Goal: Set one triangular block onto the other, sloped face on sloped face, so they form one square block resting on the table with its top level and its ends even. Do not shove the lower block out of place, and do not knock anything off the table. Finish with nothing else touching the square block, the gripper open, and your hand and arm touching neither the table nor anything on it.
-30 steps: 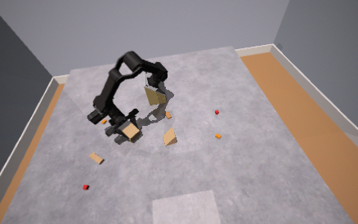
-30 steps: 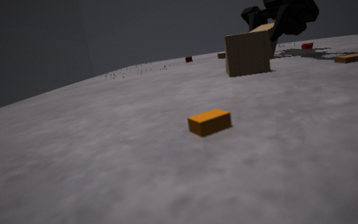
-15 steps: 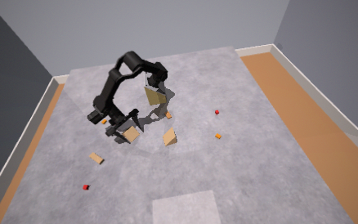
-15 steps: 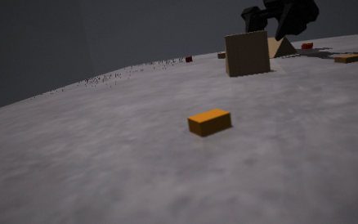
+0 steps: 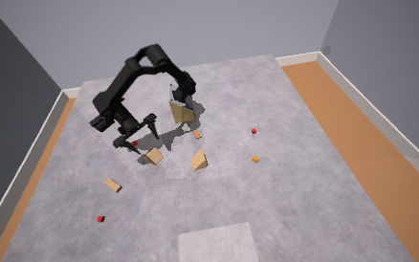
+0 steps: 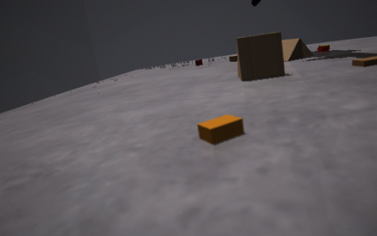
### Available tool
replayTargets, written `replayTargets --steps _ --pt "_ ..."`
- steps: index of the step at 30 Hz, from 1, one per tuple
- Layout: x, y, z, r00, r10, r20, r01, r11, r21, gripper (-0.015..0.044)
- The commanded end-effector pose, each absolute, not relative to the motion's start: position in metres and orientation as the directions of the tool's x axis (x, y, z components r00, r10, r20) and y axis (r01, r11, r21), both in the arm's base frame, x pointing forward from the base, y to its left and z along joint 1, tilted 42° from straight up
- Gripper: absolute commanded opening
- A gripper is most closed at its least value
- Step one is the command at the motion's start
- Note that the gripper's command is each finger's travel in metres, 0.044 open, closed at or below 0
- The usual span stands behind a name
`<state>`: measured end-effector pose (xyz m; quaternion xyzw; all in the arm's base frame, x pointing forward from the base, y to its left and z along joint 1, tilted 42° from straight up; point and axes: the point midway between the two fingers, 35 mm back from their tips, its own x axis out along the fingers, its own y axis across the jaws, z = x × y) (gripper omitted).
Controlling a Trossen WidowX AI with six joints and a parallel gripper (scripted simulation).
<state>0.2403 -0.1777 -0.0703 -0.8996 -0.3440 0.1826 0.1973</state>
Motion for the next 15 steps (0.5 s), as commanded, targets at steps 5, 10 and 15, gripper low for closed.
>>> replayTargets --steps 5,10,15 --pt "0.222 -0.187 -0.084 0.693 0.69 -0.209 0.543 -0.69 -0.477 0.044" --pt "0.159 -0.193 -0.144 0.674 0.7 -0.237 0.548 -0.689 -0.475 0.044" --pt "0.15 -0.191 -0.151 0.671 0.702 -0.238 0.55 -0.687 -0.475 0.044"
